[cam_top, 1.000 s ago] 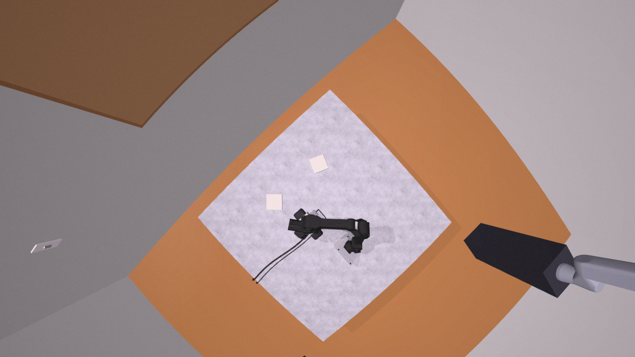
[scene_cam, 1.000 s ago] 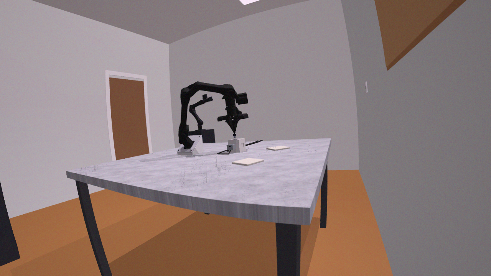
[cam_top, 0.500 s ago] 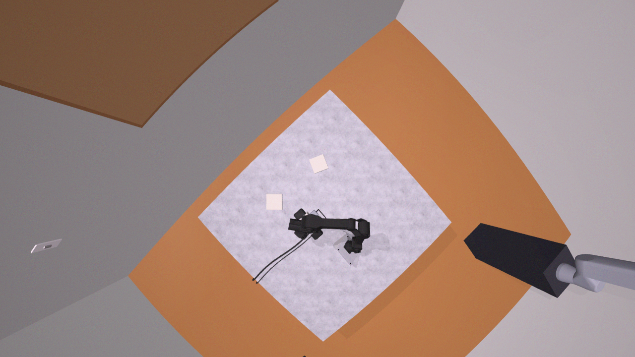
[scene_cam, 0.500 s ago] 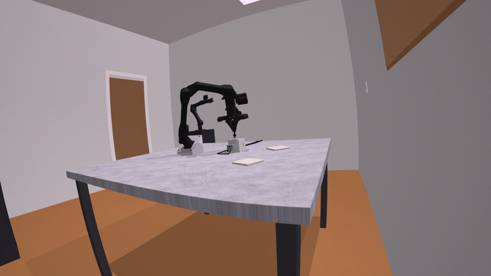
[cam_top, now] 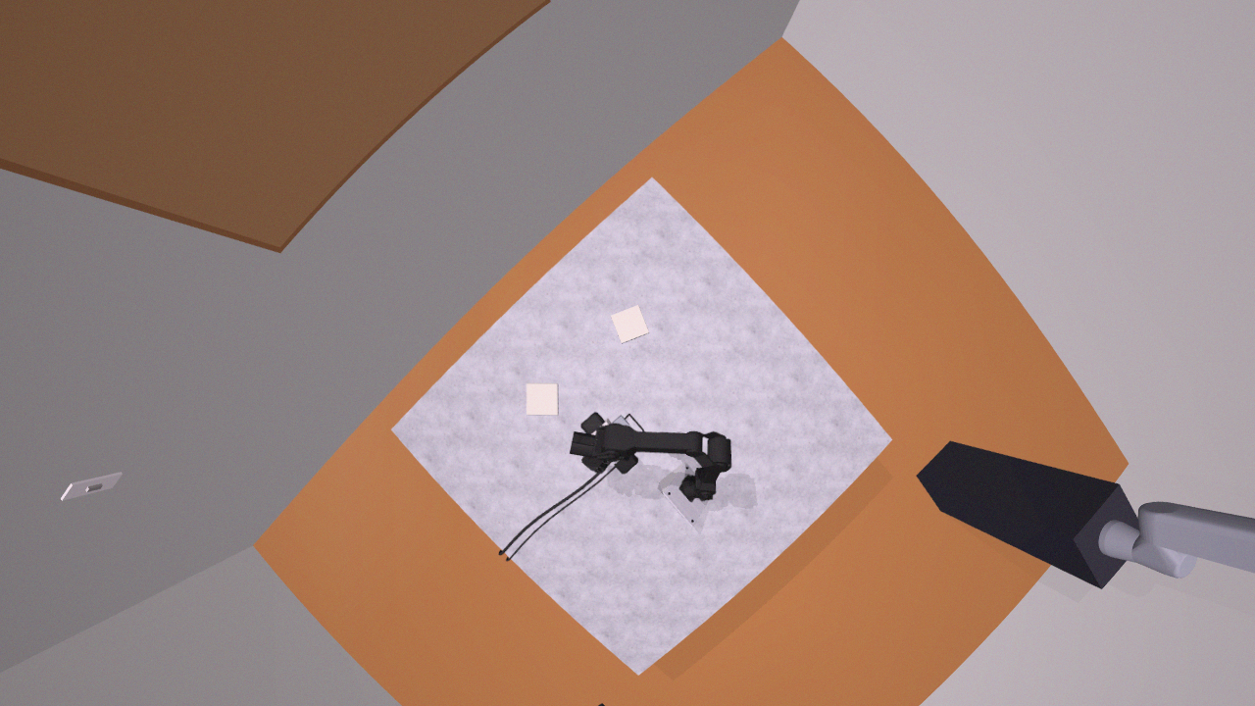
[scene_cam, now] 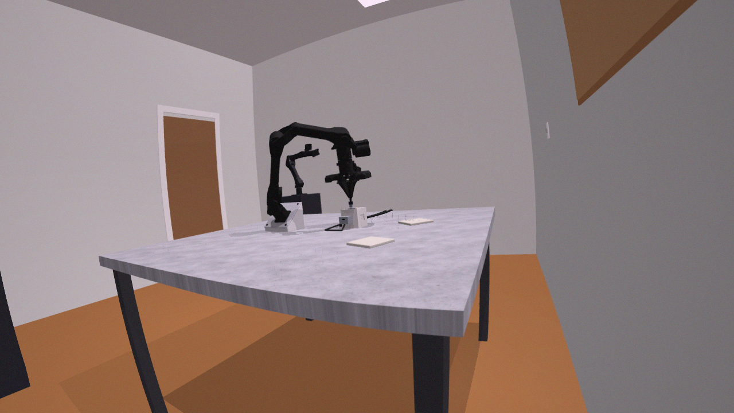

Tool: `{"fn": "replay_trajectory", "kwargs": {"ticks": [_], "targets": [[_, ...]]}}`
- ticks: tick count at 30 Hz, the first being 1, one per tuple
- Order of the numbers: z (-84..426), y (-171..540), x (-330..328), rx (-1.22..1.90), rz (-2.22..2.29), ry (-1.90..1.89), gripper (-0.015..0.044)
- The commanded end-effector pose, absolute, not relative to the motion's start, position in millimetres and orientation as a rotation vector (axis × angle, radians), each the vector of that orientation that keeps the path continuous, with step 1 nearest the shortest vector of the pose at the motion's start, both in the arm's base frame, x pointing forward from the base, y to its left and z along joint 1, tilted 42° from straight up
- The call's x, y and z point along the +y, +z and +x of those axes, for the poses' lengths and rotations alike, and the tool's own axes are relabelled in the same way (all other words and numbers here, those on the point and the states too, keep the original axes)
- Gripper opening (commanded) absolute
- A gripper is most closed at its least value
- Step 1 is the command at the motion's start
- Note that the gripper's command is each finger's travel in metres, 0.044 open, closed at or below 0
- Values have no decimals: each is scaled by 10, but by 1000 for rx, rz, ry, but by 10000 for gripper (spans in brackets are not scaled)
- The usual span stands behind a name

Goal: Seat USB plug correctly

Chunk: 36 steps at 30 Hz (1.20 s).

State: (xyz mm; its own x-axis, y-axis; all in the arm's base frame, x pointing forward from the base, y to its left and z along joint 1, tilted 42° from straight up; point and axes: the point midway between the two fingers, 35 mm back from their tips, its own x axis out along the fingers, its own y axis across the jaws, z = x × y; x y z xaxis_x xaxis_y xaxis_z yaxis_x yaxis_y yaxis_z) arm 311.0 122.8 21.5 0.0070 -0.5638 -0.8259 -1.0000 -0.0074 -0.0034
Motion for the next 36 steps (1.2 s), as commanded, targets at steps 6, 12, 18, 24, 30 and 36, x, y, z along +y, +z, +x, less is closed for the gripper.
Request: {"fn": "replay_trajectory", "kwargs": {"ticks": [6, 12, 18, 24, 30, 36], "targets": [[3109, 206, 1223, 1626, -1643, 869, 0], [3109, 201, 1218, 1626, -1643, 869, 0], [3109, 195, 1213, 1626, -1643, 869, 0], [3109, 190, 1209, 1626, -1643, 869, 0], [3109, 184, 1204, 1626, -1643, 869, 0], [3109, 179, 1199, 1626, -1643, 869, 0]]}}
